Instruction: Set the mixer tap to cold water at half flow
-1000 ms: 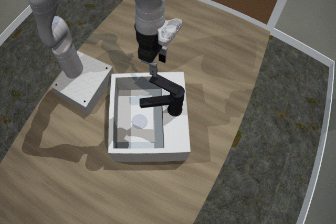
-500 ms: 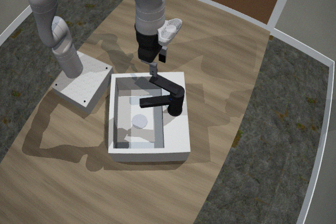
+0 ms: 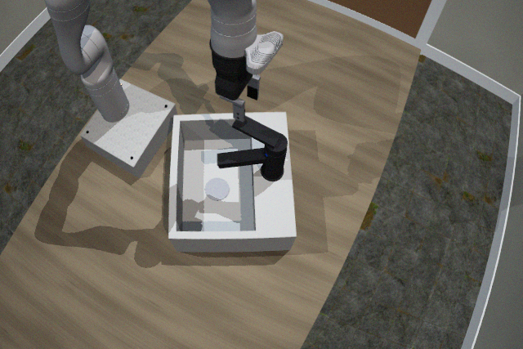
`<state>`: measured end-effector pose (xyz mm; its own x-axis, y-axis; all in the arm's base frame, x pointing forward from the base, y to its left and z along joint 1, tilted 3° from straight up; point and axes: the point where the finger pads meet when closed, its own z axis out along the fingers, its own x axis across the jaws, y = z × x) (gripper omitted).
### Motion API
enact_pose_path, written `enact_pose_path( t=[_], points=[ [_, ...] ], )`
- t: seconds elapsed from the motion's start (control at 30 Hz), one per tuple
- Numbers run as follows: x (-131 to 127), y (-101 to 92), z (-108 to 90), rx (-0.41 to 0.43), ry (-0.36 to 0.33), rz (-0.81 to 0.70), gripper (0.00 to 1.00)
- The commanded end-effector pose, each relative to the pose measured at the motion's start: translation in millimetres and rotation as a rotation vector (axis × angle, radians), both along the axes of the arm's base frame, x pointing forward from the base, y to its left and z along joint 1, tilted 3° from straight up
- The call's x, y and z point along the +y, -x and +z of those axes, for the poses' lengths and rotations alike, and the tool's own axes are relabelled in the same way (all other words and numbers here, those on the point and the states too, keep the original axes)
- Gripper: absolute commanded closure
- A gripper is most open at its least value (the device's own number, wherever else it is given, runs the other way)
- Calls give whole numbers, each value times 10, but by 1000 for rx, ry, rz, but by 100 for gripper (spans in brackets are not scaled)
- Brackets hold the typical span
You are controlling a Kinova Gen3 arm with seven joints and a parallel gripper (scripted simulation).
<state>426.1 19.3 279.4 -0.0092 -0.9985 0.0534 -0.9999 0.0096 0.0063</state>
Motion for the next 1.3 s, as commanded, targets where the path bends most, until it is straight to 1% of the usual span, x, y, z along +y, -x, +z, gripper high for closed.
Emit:
enact_pose_path(
  t=[0.0, 0.87, 1.27],
  points=[
    [-2, 3, -24, 0, 0, 0, 0],
    [-24, 11, -385, 0, 0, 0, 0],
    [-28, 13, -454, 0, 0, 0, 0]
  ],
)
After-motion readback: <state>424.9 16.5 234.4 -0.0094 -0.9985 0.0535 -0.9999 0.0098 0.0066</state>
